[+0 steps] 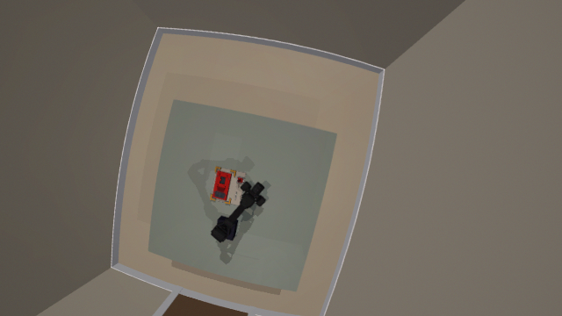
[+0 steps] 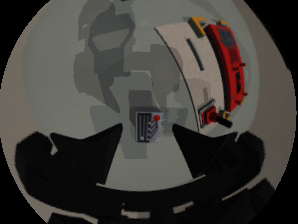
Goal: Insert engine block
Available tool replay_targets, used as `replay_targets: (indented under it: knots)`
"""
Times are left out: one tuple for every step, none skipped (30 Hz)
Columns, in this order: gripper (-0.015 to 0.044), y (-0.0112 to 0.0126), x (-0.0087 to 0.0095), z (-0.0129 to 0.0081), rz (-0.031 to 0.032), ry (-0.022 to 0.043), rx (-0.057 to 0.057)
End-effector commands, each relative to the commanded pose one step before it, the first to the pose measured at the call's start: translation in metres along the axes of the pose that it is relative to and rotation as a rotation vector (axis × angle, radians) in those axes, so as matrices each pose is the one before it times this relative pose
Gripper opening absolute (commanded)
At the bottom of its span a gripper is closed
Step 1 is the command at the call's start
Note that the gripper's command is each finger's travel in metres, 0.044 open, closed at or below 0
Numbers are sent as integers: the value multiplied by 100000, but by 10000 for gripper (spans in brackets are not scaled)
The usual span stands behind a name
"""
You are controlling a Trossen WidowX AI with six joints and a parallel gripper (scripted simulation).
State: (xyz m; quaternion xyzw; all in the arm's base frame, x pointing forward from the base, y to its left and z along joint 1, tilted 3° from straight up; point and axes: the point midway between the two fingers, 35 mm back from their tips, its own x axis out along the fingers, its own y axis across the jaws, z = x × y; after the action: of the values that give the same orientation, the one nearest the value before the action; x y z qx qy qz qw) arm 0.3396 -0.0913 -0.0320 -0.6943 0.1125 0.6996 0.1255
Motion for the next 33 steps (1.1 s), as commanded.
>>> replay_targets:
  knots:
    - [282, 81, 203, 121, 584, -269, 331]
    - [256, 0, 0, 0, 0, 0, 0]
    - [230, 0, 0, 0, 0, 0, 0]
    - [204, 0, 0, 0, 0, 0, 0]
    - [177, 0, 0, 0, 0, 0, 0]
    - [151, 0, 0, 0, 0, 0, 0]
    - [145, 0, 0, 0, 0, 0, 0]
    - [138, 0, 0, 0, 0, 0, 0]
    - [131, 0, 0, 0, 0, 0, 0]
    - [125, 0, 0, 0, 0, 0, 0]
    - [118, 0, 0, 0, 0, 0, 0]
    - [111, 0, 0, 0, 0, 0, 0]
    - [105, 0, 0, 0, 0, 0, 0]
    - [98, 0, 0, 0, 0, 0, 0]
    - [72, 0, 0, 0, 0, 0, 0]
    - [45, -1, -49, -11, 0, 1, 0]
    - [19, -2, -146, -33, 0, 4, 0]
    - [0, -4, -244, -53, 0, 6, 0]
    - [0, -4, -298, -61, 0, 7, 0]
    - [0, -4, -299, -58, 0, 7, 0]
    - [0, -4, -300, -55, 0, 7, 0]
    - [0, -4, -302, -52, 0, 6, 0]
    - [0, -3, -303, -49, 0, 6, 0]
    - [0, -3, -304, -46, 0, 6, 0]
    - [0, -3, -305, -42, 0, 5, 0]
    - [0, -3, -320, -43, -4, 21, 19]
    - [0, -2, -321, -39, -4, 21, 19]
    - [0, -2, -322, -36, -4, 20, 19]
    - [0, -2, -324, -32, -4, 20, 19]
    - [0, -2, -325, -29, -4, 20, 19]
    - [0, -2, -326, -25, -4, 19, 19]
    - [0, -1, -327, -22, -4, 19, 19]
    - [0, -1, -327, -18, -4, 19, 19]
